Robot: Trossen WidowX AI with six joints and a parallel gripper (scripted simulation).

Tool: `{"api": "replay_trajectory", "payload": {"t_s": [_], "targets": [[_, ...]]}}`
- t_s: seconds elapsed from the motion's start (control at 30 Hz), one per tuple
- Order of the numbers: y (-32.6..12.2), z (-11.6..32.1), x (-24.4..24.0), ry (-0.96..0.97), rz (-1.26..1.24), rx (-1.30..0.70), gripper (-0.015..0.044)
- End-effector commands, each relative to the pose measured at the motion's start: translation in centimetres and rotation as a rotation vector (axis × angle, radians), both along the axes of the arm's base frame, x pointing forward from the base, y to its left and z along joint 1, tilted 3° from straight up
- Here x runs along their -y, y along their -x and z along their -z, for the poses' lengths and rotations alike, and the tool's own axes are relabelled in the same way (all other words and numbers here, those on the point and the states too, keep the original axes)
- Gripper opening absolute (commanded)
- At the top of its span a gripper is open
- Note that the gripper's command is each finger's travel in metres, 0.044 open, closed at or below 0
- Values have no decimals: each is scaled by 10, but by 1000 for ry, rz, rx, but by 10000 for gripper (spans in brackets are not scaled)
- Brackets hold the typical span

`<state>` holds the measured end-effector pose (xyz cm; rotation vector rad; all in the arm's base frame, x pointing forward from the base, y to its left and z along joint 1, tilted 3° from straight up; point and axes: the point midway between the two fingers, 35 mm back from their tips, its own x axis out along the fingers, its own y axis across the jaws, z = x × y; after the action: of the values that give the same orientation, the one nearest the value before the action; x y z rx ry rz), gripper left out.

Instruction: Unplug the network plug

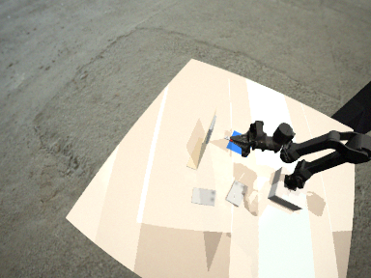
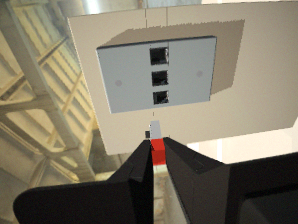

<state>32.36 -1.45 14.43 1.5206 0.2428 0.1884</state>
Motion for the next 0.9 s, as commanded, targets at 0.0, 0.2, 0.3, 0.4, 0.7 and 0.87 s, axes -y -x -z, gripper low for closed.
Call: {"api": "replay_trajectory", "payload": {"t_s": [0.0, 0.2, 0.3, 0.4, 0.7, 0.87], "targets": [[2, -9, -1, 3, -1, 10, 0], [5, -17, -1, 3, -2, 11, 0], [6, -22, -2, 3, -2, 12, 0], [8, -26, -3, 3, -2, 13, 0], [15, -38, -5, 3, -2, 14, 0], [17, -40, -5, 2, 1, 10, 0]]}}
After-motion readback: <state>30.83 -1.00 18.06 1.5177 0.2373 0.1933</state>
